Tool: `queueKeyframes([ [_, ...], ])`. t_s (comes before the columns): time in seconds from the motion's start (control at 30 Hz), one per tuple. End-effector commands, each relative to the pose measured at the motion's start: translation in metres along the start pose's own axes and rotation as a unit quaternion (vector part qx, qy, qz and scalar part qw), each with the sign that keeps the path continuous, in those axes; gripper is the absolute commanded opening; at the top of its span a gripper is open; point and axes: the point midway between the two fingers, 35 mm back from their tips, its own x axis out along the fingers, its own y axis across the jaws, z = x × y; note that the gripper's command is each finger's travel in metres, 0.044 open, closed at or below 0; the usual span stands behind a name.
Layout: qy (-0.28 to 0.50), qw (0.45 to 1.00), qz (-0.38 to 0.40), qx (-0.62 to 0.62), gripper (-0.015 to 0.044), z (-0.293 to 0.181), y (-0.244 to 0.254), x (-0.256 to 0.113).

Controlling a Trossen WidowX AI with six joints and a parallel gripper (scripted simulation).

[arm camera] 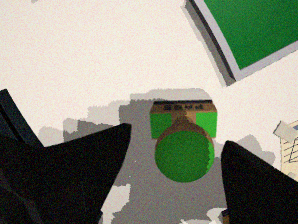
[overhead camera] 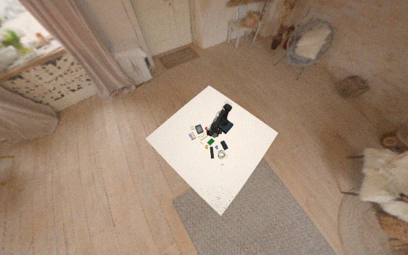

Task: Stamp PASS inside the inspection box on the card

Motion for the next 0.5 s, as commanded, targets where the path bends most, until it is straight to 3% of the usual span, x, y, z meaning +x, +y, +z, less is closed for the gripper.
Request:
queueKeyframes([
  [0.0, -0.010, 1.000, -0.009, 0.001, 0.0259, 0.006, -0.006, -0.051],
  [0.13, -0.009, 1.000, -0.008, 0.000, 0.0259, 0.001, 0.000, -0.102],
  [0.47, -0.009, 1.000, -0.008, 0.000, 0.0259, 0.000, 0.001, -0.104],
])
